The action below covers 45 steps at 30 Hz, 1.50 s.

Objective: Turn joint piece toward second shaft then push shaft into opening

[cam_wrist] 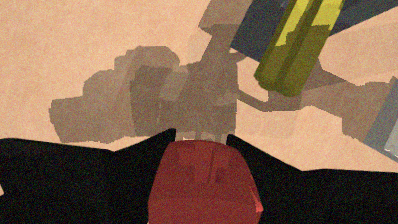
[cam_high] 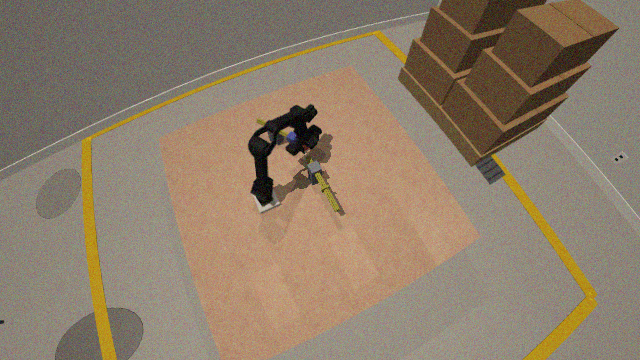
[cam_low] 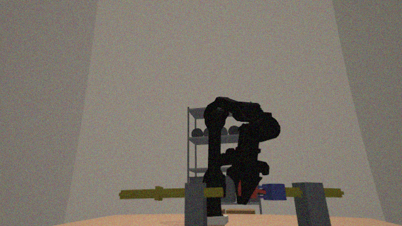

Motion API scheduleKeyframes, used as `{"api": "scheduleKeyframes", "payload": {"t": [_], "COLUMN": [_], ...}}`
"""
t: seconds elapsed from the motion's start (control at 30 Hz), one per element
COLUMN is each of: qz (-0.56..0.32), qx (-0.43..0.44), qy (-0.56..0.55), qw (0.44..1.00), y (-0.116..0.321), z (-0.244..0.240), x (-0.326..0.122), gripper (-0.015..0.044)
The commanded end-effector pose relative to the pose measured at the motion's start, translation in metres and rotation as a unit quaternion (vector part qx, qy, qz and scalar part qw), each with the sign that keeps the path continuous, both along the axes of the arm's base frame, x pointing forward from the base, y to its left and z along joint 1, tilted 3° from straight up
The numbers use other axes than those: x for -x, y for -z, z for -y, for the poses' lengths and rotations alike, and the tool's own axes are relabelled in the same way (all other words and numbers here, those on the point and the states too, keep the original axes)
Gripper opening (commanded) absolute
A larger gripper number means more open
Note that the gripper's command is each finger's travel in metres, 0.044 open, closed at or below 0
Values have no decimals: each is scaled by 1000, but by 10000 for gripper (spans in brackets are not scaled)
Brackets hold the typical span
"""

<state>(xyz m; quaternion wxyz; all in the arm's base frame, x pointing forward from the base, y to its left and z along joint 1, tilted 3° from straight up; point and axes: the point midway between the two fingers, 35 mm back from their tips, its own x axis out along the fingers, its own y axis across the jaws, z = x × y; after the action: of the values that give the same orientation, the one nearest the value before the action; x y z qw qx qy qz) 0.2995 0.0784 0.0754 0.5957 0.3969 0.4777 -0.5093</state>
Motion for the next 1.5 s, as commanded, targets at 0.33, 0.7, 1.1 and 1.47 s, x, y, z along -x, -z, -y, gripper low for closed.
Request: {"api": "scheduleKeyframes", "payload": {"t": [0.33, 0.7, 1.1, 1.47], "qz": [-1, -1, -1, 0], "qx": [0, 0, 0, 0], "qy": [-2, -2, -2, 0], "qw": [1000, 1000, 1000, 1000], "y": [0, 0, 0, 0], "z": [0, 0, 0, 0], "x": [0, 0, 0, 0], "gripper": [182, 182, 182, 147]}}
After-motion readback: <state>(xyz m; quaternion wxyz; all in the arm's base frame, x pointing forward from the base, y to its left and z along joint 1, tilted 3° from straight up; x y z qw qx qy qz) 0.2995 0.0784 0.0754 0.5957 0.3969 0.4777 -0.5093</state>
